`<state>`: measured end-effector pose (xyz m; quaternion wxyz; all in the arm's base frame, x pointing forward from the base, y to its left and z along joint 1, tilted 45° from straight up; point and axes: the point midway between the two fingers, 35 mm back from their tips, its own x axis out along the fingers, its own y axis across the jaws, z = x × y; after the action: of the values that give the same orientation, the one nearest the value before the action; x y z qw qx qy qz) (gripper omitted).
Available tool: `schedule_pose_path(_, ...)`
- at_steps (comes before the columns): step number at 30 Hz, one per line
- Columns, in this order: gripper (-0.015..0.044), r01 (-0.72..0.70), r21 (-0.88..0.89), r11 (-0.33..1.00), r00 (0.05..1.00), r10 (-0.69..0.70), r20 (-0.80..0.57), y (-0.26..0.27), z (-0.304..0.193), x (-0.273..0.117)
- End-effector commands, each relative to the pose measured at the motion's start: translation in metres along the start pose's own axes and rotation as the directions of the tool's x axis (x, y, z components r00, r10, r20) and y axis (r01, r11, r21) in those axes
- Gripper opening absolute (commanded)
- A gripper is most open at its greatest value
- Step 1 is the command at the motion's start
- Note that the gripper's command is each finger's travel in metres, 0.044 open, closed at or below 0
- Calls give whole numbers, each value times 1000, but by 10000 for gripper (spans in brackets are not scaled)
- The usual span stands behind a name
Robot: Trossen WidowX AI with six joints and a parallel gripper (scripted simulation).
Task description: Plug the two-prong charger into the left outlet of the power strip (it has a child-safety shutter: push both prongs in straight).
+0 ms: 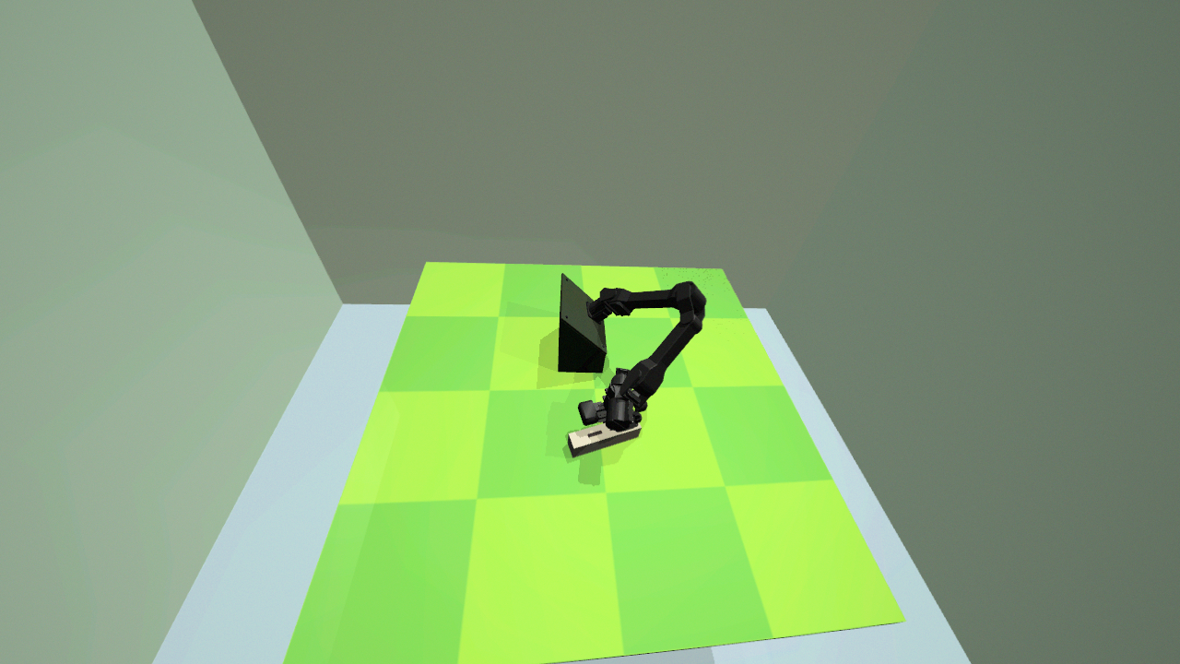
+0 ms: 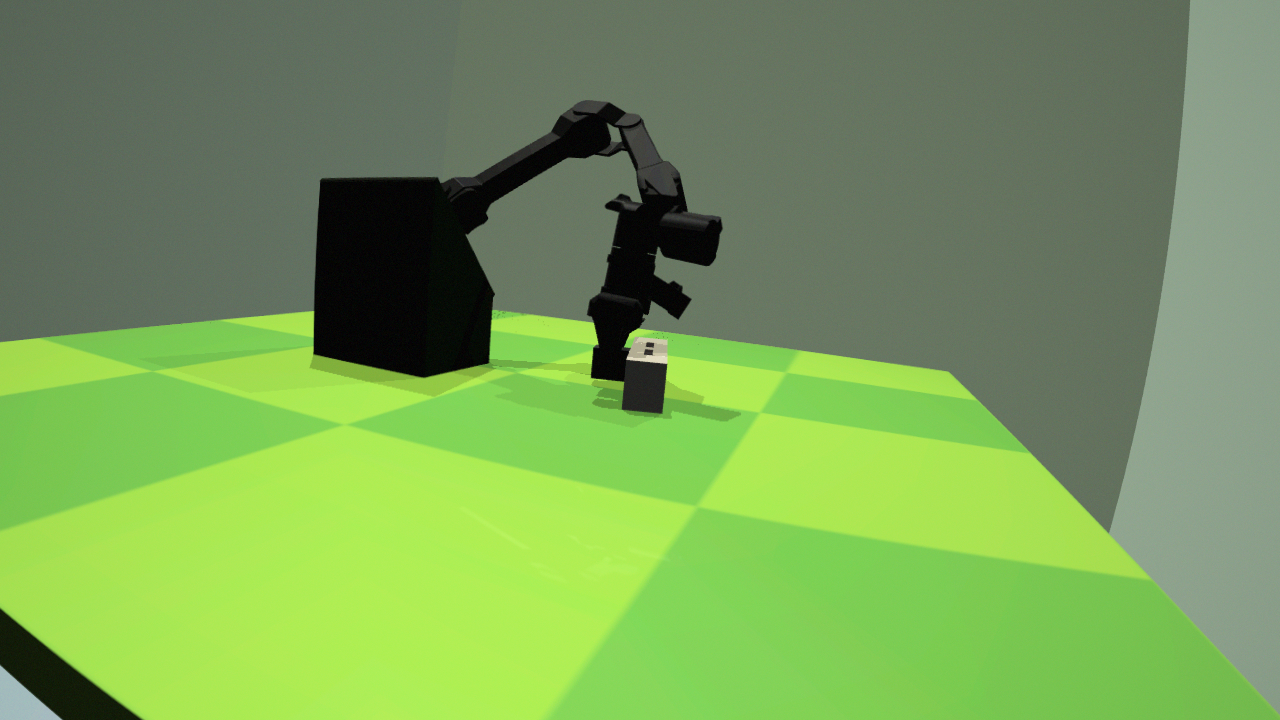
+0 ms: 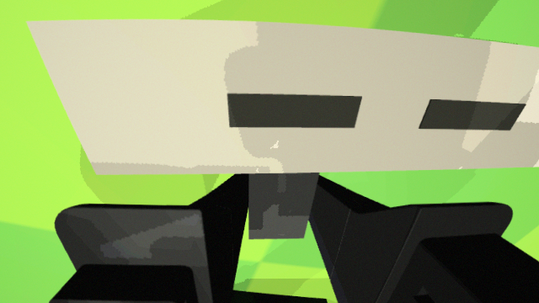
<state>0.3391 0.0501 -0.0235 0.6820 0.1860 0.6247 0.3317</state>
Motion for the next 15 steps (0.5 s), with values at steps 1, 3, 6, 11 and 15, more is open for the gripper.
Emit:
schedule_pose_path(1,0,2,-28,1000,999,-1,34,1,11,-3)
schedule_pose_path(3,0,2,-28,1000,999,-1,34,1,10,-3)
schedule_pose_path(6,0,2,-28,1000,999,-1,34,1,10,-3)
schedule_pose_path(11,0,2,-28,1000,999,-1,34,1,9,-3)
schedule_pose_path(15,0,2,-28,1000,999,-1,34,1,9,-3)
